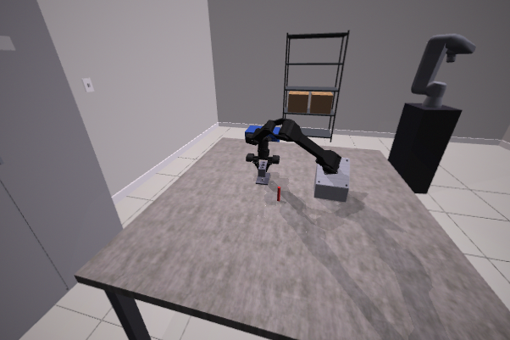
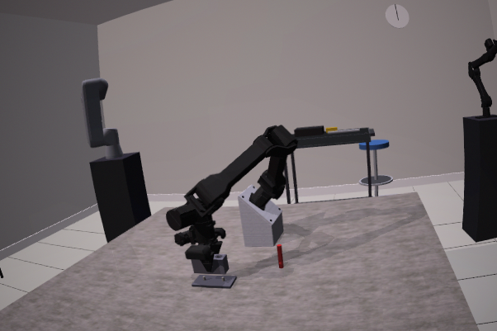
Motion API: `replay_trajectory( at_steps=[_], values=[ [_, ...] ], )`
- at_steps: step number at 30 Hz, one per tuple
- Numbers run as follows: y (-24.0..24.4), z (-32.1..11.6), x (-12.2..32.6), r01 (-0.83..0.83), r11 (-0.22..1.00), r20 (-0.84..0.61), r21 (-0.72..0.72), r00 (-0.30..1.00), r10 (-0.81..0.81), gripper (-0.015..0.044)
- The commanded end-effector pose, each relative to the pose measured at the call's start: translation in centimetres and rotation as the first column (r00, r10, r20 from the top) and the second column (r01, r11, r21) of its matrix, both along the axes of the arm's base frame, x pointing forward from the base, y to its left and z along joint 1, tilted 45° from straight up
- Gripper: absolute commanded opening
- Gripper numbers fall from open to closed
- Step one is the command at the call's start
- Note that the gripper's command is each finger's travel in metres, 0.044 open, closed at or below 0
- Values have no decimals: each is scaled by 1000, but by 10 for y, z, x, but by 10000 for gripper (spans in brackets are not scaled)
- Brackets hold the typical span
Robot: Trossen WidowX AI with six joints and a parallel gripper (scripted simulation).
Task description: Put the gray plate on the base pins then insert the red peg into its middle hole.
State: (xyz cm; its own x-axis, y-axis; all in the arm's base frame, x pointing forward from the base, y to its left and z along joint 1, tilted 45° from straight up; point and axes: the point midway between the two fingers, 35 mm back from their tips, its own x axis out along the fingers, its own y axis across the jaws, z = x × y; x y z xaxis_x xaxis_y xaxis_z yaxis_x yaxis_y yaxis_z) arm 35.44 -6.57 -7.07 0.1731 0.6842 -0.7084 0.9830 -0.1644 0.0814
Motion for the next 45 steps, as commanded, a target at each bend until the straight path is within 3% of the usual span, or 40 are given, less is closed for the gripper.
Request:
replay_trajectory(
  at_steps=[1, 45],
  values=[
    [3, -5, -1, 6, 1000, -11, 7, 1000, -6, 0],
    [21, -25, 4, 7, 1000, -3, 8, 1000, -7, 0]
  ],
)
